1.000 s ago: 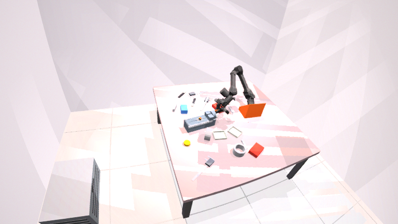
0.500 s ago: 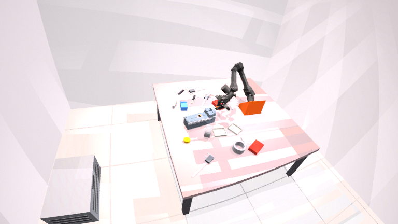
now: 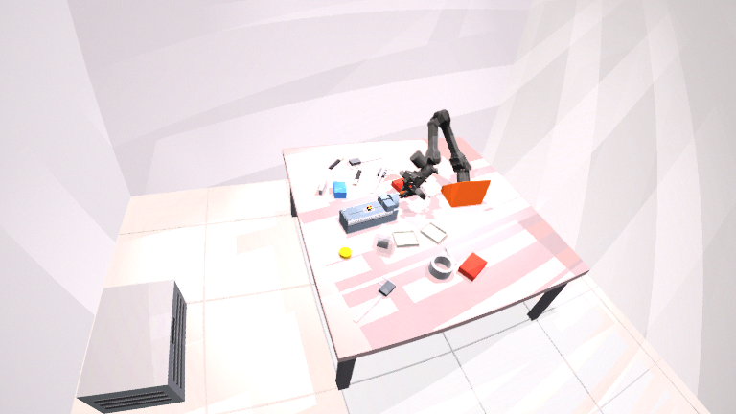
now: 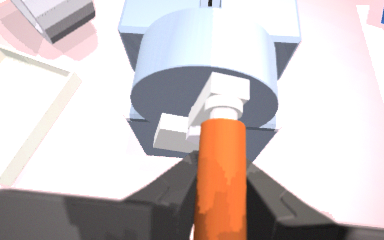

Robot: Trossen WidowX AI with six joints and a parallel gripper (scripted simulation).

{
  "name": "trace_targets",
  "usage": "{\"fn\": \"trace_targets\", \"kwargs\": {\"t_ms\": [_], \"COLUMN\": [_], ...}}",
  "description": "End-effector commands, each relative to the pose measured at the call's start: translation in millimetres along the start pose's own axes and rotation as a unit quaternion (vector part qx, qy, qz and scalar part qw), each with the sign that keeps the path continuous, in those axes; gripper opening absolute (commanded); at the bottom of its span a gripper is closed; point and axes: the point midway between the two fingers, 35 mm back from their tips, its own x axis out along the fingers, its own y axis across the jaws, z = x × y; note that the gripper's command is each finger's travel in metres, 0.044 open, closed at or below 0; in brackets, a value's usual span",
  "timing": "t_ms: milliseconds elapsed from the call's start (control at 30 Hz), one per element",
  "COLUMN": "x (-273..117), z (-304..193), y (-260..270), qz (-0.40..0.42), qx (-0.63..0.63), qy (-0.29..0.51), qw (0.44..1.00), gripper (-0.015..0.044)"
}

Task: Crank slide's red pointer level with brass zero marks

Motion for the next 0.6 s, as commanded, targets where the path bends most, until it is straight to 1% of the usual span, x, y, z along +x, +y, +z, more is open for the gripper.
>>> {"fn": "trace_targets", "kwargs": {"t_ms": [0, 567], "x": [-2.0, -1.2], "z": [1.4, 0.6], "y": [9.1, 14.7], "qz": [0.009, 0.009], "qx": [-0.007, -0.006], "qy": [-0.004, -0.004], "qw": [1.000, 1.000], "gripper": [0.0000, 0.0000]}}
